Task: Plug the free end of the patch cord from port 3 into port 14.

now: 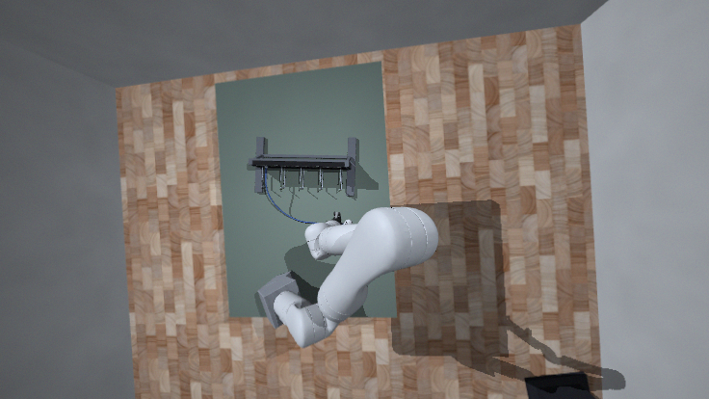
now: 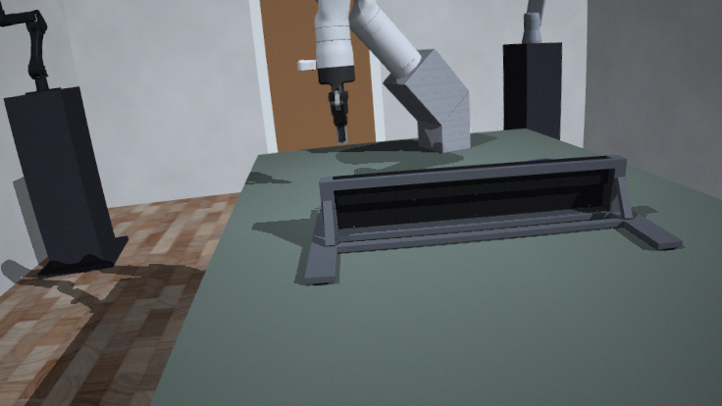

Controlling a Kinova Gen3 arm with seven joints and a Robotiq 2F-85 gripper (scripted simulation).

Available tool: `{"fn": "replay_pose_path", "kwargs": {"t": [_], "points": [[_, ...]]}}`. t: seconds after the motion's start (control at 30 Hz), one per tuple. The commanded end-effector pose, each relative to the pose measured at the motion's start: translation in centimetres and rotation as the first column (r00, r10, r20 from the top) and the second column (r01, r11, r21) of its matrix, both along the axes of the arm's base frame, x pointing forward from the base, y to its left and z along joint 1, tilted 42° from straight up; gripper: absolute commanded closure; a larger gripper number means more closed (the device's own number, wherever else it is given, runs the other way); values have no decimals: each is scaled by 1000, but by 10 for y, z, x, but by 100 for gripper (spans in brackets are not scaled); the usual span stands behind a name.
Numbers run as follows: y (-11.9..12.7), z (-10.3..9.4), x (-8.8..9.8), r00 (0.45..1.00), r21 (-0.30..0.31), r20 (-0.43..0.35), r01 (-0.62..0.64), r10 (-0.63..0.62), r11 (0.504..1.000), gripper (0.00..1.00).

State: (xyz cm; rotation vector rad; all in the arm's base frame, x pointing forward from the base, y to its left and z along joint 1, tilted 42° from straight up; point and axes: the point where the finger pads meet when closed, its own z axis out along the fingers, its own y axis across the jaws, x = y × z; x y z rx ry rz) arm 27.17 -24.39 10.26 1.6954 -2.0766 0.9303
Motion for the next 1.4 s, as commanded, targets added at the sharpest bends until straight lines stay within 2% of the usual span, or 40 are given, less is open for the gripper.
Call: {"fn": "replay_pose_path", "kwargs": {"t": [0.0,1.37], "points": [[-12,-17,-12,999,4,-26,23,-23,1000,100],[-14,-20,-12,999,9,-24,23,-23,1000,100]]}}
